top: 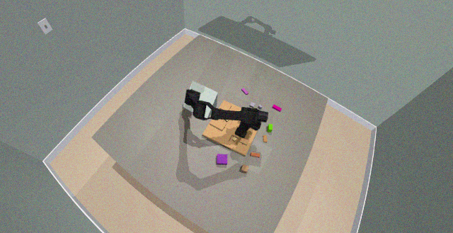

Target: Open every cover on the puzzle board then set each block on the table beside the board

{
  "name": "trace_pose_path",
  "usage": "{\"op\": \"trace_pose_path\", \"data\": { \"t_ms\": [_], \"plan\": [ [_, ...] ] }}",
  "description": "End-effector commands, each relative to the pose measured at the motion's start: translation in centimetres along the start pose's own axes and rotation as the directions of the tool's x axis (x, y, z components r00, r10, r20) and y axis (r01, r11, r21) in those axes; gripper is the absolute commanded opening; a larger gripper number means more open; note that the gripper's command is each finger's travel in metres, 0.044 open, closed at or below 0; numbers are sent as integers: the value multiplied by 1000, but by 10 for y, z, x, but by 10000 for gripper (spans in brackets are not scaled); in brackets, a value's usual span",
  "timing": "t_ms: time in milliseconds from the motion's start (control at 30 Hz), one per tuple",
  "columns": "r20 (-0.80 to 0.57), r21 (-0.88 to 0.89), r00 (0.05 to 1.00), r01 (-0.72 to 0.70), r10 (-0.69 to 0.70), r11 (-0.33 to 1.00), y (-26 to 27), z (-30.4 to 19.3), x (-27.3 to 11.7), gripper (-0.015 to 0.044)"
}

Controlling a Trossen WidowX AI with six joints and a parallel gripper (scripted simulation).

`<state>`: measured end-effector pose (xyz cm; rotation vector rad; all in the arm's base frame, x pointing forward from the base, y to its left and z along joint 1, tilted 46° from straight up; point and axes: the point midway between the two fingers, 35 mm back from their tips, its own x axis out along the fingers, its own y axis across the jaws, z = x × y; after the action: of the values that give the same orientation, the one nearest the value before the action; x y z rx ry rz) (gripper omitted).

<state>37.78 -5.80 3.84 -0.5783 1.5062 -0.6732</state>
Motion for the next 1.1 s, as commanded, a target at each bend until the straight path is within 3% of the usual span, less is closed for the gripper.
{"op": "trace_pose_path", "data": {
  "t_ms": [0,333,1067],
  "plan": [
    [-1,5,1000,-3,3,1000,0,0,-6,0],
    [0,6,1000,-1,1,1000,2,-3,-13,0],
    [-4,227,1000,-16,18,974,45,-119,-32,0]
  ]
}}
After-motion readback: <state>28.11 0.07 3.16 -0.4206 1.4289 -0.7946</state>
